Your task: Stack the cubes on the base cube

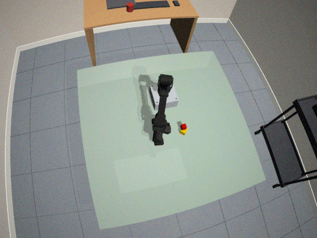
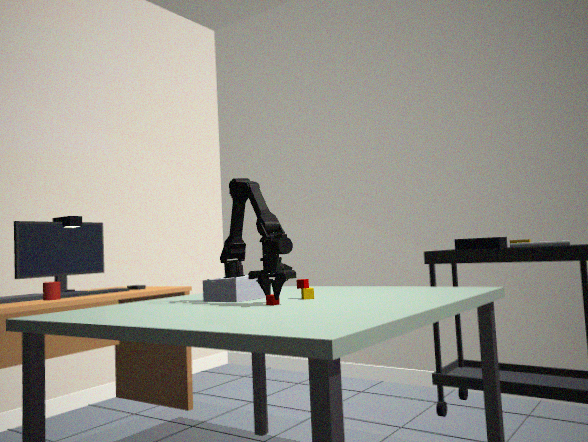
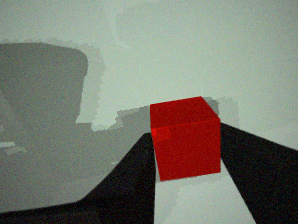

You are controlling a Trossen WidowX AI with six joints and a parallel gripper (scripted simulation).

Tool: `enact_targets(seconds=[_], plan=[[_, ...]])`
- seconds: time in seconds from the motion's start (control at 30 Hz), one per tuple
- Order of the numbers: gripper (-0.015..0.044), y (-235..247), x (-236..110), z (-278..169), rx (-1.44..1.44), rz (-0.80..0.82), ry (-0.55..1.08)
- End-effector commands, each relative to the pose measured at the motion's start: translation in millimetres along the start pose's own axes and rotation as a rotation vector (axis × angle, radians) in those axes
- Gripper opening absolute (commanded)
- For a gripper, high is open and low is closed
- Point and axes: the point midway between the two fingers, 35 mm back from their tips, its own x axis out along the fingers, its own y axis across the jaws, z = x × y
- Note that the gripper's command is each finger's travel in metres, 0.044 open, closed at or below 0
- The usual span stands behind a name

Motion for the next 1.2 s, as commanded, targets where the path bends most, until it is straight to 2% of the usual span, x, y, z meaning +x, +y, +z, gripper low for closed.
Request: enact_targets(seconds=[0.0, 0.13, 1.17], plan=[[0.0105, -0.2, 0.6, -1.0, -0.003, -0.001, 0.005], [0.0105, -1.0, -3.8, -1.2, -0.003, -0.001, 0.005], [0.0105, -1.9, -101.5, -0.9, -0.003, -0.002, 0.005]])
